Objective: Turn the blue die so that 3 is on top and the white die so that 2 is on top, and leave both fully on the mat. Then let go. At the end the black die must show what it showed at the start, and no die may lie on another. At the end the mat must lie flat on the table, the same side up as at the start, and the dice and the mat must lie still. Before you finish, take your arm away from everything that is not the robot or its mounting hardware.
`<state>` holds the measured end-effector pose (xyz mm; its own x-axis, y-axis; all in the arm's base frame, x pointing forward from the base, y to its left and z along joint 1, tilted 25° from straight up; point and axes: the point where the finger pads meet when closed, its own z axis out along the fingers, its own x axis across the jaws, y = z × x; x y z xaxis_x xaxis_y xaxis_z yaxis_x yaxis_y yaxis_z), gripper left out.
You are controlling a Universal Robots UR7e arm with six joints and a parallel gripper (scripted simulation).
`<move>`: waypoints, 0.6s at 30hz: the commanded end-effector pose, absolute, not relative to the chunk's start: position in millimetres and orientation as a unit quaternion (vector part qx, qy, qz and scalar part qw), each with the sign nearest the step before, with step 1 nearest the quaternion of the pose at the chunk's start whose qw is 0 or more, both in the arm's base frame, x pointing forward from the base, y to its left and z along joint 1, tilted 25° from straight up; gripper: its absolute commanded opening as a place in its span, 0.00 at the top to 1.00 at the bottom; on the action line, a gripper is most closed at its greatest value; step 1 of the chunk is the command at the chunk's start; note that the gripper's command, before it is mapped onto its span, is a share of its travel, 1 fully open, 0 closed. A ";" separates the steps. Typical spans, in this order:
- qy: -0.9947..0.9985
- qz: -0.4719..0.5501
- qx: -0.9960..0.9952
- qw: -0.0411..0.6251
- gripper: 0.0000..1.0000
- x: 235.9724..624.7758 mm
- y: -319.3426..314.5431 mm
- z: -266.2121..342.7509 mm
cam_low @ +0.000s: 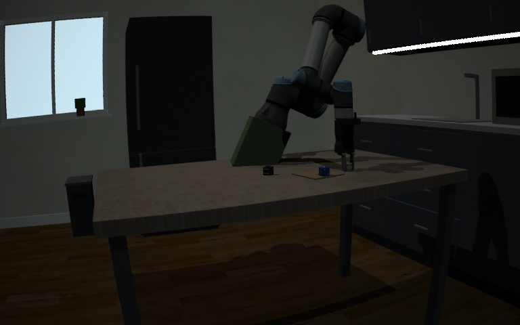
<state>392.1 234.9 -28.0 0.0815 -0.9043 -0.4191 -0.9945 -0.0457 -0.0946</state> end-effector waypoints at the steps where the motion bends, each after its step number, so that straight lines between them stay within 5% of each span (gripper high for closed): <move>1: 0.666 0.125 -0.713 0.181 0.43 390.3 235.6 -29.2; 18: 0.666 0.125 -0.713 0.181 0.43 389.7 231.1 -19.6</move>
<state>390.5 234.9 -26.9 0.0810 -0.9041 -0.4195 -0.9948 -0.0473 -0.0902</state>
